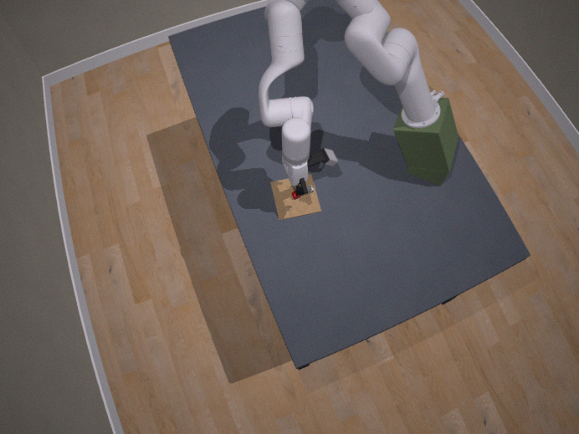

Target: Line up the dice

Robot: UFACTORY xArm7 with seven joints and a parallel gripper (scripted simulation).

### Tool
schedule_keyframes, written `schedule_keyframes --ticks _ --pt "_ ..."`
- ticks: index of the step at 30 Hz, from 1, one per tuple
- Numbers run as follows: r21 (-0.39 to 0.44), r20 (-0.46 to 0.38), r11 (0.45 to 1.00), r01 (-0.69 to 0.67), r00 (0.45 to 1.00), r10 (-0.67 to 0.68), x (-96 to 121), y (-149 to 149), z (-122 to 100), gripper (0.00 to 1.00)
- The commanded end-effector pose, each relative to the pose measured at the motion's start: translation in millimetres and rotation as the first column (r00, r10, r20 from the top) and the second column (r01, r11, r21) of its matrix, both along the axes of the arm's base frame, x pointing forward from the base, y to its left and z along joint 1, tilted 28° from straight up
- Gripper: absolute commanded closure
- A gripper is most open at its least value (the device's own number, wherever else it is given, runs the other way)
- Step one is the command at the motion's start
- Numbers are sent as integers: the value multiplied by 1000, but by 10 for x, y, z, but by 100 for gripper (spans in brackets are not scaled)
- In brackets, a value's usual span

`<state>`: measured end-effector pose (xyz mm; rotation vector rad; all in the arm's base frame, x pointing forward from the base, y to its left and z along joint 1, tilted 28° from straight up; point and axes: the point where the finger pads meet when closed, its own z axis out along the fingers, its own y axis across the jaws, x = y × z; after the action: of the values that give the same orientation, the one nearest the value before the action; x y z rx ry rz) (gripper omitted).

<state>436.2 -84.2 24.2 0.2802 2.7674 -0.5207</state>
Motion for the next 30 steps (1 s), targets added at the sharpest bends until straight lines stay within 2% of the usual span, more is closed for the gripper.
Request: schedule_keyframes --ticks 1,2,9,16,17,20,22,27,29,30 --pt "25 42 996 82 996 -83 -13 -67 12 0" --pt "25 42 996 82 996 -83 -13 -67 12 0" --pt "108 129 950 292 944 -304 -78 -249 23 0" --pt "188 183 876 444 861 -475 -142 -392 31 0" --pt "213 195 849 484 831 -522 -161 -433 34 0" --pt "220 198 841 494 822 -535 -167 -444 34 0" --pt "270 216 778 567 752 -623 -209 -522 39 0" --pt "326 229 702 633 668 -708 -257 -604 44 0" --pt "363 233 646 671 606 -760 -291 -657 48 0" --pt "363 233 646 672 606 -761 -291 -657 48 0"
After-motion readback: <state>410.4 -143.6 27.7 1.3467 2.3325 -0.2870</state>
